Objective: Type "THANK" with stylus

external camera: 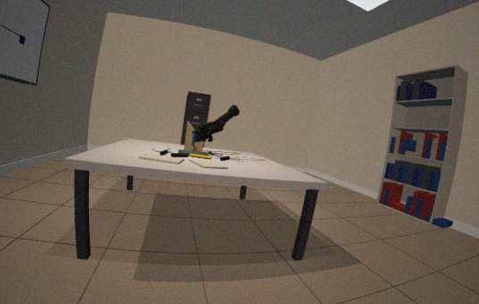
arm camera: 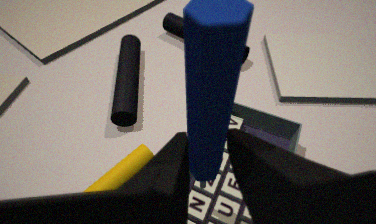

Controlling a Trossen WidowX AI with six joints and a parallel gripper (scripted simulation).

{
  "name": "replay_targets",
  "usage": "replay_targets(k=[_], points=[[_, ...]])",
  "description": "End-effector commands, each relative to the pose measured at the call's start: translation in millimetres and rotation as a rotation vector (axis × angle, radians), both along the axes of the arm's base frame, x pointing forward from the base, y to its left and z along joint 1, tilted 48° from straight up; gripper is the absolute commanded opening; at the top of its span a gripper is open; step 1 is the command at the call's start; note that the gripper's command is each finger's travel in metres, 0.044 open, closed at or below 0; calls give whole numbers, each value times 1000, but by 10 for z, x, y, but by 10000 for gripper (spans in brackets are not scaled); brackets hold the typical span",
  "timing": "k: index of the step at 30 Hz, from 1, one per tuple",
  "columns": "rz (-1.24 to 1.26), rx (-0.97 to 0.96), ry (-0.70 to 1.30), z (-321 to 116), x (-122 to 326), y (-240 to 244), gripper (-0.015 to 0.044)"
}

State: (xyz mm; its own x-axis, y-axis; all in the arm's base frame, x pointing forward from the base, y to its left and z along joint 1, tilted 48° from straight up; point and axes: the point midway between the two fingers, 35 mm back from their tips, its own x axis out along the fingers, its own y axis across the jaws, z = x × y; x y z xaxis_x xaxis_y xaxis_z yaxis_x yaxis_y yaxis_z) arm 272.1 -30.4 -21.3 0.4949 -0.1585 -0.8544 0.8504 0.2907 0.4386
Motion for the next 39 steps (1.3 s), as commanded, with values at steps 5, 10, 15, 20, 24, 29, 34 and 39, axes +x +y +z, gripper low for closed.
replay_targets(k=[5, 10, 15, 20, 24, 29, 34, 39], points=[[-1, -1, -5, 57, 0, -54, 85], [-1, 0, -5, 71, -2, -39, 12], [0, 2, -3, 186, -21, 73, 0], [2, 3, -3, 337, -68, 212, 0], [3, 4, -4, 460, -123, 316, 0], [6, 5, -8, 608, -207, 431, 0], [6, 5, -8, 628, -220, 445, 0], [6, 5, -8, 564, -215, 513, 0]])
